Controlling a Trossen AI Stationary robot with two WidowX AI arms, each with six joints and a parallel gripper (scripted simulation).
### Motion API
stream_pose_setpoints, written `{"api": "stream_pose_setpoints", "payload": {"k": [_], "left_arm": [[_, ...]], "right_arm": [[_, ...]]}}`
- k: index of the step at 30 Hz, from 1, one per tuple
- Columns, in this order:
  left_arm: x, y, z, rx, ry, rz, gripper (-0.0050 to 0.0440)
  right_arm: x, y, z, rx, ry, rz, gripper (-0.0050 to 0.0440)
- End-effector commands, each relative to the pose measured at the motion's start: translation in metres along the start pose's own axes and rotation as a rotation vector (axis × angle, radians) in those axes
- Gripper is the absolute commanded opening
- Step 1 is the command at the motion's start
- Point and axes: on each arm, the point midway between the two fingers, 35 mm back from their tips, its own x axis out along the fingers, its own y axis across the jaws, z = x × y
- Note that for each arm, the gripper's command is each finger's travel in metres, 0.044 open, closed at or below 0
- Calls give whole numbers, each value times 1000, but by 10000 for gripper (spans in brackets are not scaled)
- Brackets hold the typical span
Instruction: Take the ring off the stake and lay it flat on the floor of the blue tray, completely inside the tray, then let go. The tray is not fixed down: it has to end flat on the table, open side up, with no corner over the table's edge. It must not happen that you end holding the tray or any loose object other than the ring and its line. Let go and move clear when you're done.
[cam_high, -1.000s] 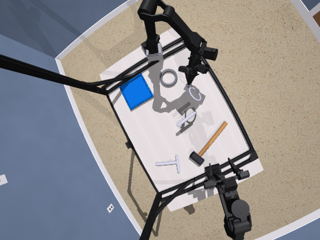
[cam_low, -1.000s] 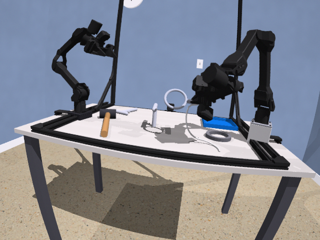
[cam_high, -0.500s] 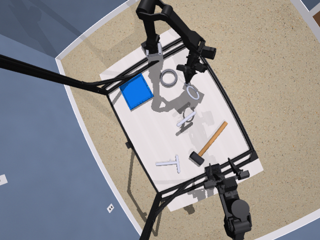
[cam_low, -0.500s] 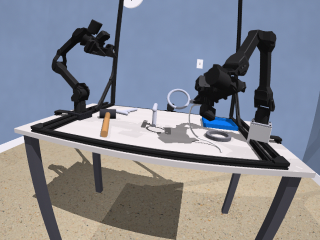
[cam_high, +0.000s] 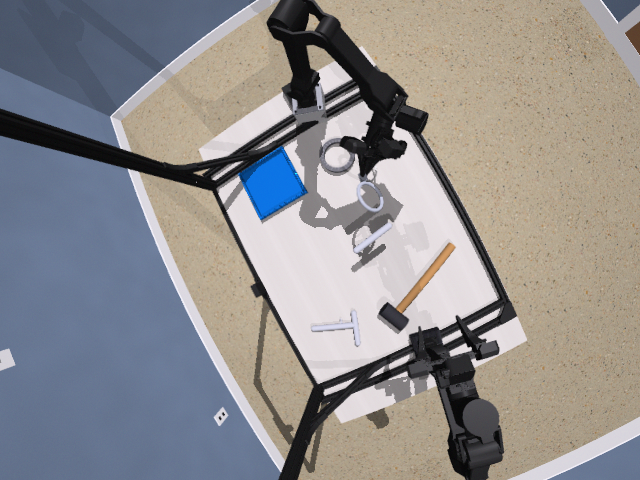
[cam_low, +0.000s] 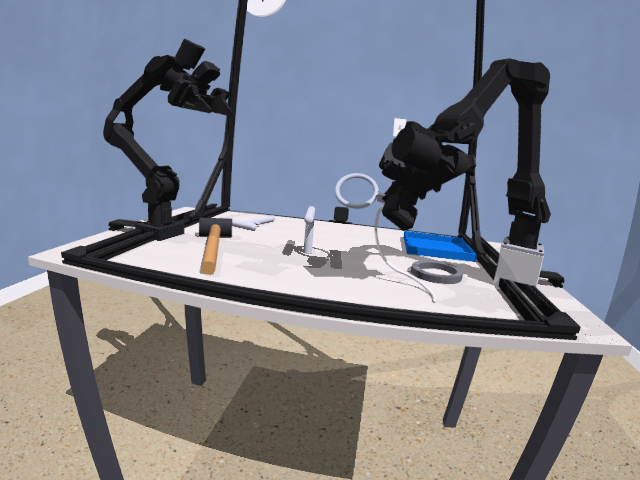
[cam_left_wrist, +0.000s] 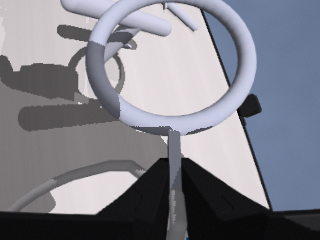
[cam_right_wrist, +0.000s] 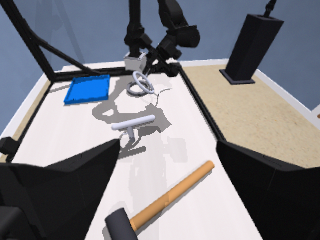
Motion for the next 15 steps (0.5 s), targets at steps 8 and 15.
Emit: {"api": "stream_pose_setpoints", "payload": {"k": [8, 15], "left_arm": [[16, -12, 0, 130, 82, -16, 0], [30, -21, -7, 223, 160, -35, 0]], "right_arm": [[0, 0, -1, 3, 3, 2, 400], [0, 0, -1, 3, 3, 2, 400]]}}
